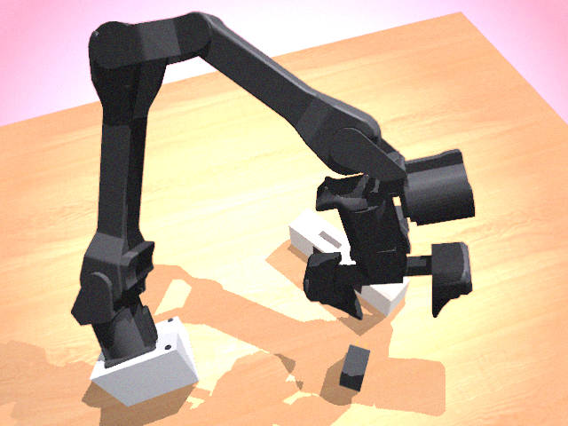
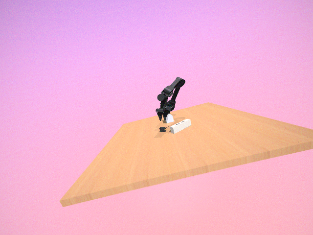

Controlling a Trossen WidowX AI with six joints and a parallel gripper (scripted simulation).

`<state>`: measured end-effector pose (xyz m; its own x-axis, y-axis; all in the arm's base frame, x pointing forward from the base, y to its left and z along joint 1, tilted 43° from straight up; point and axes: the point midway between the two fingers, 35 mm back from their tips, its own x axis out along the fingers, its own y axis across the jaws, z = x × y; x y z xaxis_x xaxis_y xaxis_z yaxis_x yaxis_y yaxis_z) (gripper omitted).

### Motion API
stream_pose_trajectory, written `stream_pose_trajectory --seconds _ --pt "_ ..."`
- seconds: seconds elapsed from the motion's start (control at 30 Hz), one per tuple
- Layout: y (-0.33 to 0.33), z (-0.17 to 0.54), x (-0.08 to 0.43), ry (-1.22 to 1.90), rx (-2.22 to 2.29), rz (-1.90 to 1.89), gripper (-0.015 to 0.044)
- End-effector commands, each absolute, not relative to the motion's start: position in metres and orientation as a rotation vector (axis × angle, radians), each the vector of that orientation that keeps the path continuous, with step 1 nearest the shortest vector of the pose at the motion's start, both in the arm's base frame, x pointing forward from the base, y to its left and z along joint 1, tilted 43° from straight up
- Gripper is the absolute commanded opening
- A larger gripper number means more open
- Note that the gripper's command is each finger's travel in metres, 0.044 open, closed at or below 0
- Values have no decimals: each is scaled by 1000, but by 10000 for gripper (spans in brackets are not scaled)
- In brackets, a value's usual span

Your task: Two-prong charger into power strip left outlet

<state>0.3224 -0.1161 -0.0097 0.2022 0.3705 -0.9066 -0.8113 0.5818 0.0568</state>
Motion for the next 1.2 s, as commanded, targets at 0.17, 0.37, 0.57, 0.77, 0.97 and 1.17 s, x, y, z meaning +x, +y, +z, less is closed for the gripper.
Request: stream_pose_trajectory --seconds 0.17,0.37,0.57,0.77,0.97,1.17 --pt "-110 -38 296 1110 -320 973 440" --pt "-105 -52 281 1123 -213 1026 440" --pt "-102 -62 270 1128 -129 1062 440" --pt "-100 -64 270 1128 -126 1063 440" --pt "-92 -72 271 1127 -126 1063 440" --pt "-89 -76 272 1127 -126 1063 440"
